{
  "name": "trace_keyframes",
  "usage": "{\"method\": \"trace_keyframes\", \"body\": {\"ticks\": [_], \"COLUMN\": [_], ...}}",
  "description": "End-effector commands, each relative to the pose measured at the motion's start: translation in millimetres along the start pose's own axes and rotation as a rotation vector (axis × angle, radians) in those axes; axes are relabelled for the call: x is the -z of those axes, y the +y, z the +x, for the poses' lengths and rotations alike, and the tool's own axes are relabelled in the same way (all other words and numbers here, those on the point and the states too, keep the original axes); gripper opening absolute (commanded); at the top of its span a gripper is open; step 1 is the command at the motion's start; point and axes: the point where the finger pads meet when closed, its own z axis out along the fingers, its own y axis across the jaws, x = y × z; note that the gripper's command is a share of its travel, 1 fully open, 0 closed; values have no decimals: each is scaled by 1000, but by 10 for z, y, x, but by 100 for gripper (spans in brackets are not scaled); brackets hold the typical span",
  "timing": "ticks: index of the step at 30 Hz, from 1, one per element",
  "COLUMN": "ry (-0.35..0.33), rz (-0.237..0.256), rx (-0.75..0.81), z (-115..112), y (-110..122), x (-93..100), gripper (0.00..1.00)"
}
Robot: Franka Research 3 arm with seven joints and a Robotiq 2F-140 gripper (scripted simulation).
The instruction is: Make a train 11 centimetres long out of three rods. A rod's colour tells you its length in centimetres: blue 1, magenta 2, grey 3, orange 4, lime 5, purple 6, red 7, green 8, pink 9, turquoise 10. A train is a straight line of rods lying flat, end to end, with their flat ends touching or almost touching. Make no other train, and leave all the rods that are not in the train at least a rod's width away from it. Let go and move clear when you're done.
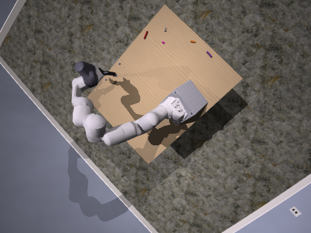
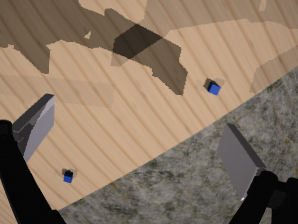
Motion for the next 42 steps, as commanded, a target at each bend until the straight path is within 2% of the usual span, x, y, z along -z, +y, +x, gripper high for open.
{"method": "trace_keyframes", "body": {"ticks": [1, 32, 33, 35, 37, 42], "ry": [-3, -3, -3, -2, -2, -3], "rz": [2, 2, 1, -2, -2, 0], "rx": [-4, -4, -9, -26, -34, -65], "z": [-10, -24, -102, -401, -532, -1021], "y": [-10, -15, -48, -193, -267, -601], "x": [-3, 0, 18, 82, 109, 201], "gripper": [100, 100, 100, 100, 100, 100]}}
